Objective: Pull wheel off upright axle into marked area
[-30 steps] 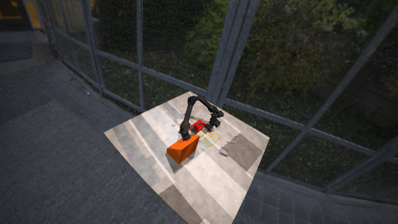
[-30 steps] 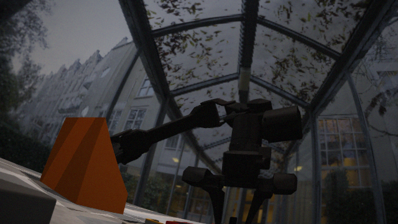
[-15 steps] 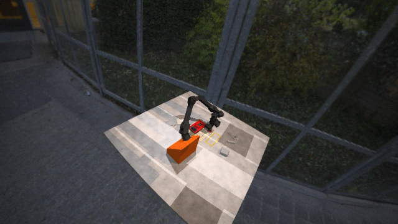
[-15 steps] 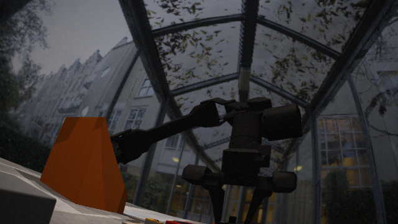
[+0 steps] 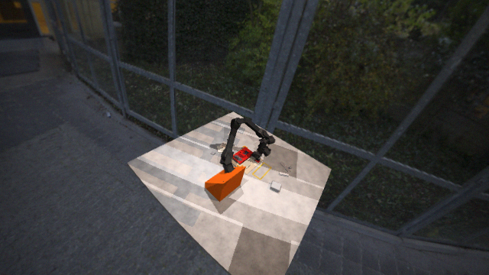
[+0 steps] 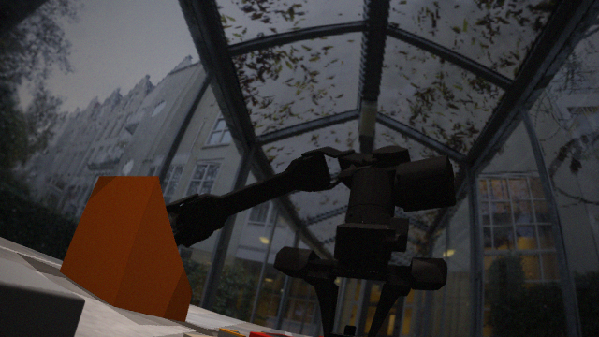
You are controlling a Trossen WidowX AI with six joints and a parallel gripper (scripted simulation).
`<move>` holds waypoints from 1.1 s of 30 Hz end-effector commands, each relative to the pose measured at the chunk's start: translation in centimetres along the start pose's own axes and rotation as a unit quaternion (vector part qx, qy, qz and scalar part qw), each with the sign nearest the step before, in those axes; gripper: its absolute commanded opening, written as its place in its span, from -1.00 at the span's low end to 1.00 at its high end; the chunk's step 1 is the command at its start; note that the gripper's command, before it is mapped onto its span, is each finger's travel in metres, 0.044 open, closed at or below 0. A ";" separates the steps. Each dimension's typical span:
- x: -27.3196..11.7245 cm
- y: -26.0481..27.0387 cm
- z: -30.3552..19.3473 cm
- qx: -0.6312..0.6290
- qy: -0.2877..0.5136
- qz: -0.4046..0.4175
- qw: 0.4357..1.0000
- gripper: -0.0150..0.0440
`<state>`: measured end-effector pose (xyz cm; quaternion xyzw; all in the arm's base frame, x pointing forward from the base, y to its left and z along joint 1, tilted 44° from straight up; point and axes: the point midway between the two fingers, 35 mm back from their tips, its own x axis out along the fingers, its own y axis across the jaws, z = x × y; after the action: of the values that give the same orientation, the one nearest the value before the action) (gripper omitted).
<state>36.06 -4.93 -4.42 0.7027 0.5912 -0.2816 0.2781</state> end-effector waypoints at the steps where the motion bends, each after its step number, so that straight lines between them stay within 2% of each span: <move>1: -0.7 0.0 0.1 0.002 -0.002 0.005 1.000 -0.49; 33: -1.8 0.0 0.1 0.003 -0.002 0.006 1.000 -0.49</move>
<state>35.83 -5.84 -3.50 0.7062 0.5884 -0.2823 0.2747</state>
